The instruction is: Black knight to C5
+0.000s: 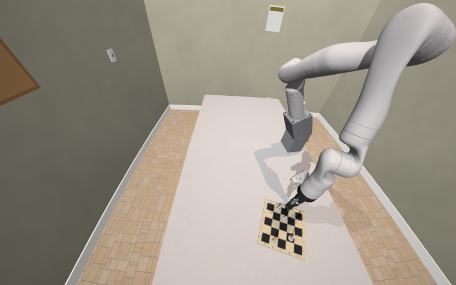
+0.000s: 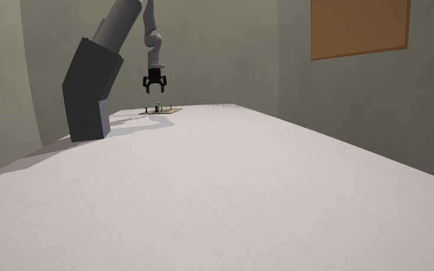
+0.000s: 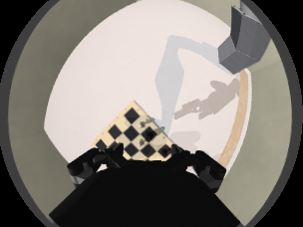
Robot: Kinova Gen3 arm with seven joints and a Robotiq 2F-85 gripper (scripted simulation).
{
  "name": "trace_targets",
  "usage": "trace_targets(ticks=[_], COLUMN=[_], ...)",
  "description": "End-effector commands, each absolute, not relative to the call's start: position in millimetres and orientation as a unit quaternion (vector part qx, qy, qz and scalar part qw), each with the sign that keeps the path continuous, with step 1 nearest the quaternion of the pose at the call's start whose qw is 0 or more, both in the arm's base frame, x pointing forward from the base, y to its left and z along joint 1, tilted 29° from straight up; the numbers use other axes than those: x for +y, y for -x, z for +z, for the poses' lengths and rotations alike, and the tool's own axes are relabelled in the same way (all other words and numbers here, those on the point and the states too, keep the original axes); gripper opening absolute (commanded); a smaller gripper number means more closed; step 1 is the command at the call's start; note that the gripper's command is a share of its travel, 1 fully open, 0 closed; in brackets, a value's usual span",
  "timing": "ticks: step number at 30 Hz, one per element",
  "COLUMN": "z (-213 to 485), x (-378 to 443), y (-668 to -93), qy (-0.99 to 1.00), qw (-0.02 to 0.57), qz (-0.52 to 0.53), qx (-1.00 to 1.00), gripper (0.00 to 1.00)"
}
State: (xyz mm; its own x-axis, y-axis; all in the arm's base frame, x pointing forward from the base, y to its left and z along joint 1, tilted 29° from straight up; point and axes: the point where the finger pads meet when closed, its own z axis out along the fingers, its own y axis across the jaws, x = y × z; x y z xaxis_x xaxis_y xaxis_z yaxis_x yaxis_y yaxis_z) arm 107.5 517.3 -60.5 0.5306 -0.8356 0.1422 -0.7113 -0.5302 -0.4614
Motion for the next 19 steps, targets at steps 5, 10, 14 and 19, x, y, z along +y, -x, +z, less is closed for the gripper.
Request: trace_targets(ticks=[5,10,14,19], z=[-58.4,-57.8,-53.1,-38.7], x=[516.5,516.1,512.2,508.8], y=[-105.7,-105.5,-103.1,-92.3], qy=[0.856,0.856,0.856,0.857], qw=[0.176,0.176,0.172,0.170], qz=[-0.175,-0.176,-0.177,-0.178], qx=[0.454,0.454,0.455,0.453], gripper=[1.00,1.00,1.00,1.00])
